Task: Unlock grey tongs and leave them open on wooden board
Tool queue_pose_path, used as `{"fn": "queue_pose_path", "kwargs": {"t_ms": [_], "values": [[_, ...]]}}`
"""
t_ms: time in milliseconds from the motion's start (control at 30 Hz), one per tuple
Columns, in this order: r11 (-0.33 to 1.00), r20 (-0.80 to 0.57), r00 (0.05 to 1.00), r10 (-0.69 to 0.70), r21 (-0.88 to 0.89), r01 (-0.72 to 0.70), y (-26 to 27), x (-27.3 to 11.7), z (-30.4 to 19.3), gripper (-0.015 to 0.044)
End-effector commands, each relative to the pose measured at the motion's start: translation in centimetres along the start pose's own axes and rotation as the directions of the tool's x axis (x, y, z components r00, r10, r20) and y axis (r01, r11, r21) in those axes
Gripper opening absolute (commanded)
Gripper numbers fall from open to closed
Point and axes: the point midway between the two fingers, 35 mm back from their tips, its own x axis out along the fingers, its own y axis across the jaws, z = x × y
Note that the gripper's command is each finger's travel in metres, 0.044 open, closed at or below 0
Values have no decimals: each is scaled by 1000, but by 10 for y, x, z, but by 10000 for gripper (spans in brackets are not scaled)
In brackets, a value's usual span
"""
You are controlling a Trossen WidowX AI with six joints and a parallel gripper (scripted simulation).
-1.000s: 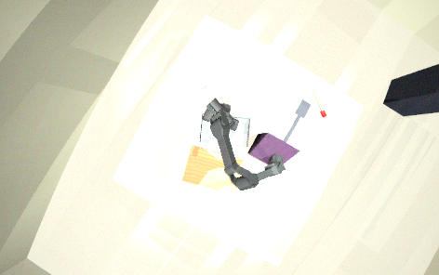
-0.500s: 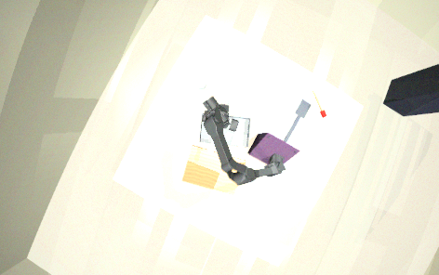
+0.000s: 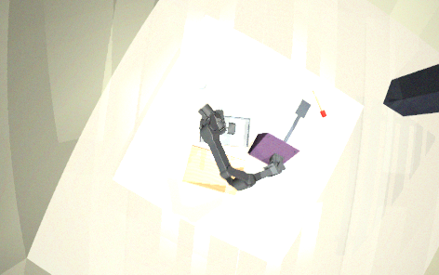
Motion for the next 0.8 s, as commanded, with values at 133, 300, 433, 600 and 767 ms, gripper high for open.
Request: {"fn": "queue_pose_path", "kwargs": {"t_ms": [133, 300, 433, 600, 767], "values": [[961, -1, 1000, 7, -278, -7, 15, -6, -56, -150], [899, -4, 1000, 7, -438, -7, 19, -7, -89, -150], [834, -9, 1000, 6, -552, -10, 20, -8, -114, -150], [816, -10, 1000, 6, -577, -11, 20, -8, -120, -150], [768, -8, 1000, 5, -640, -9, 20, -8, -136, -150]]}}
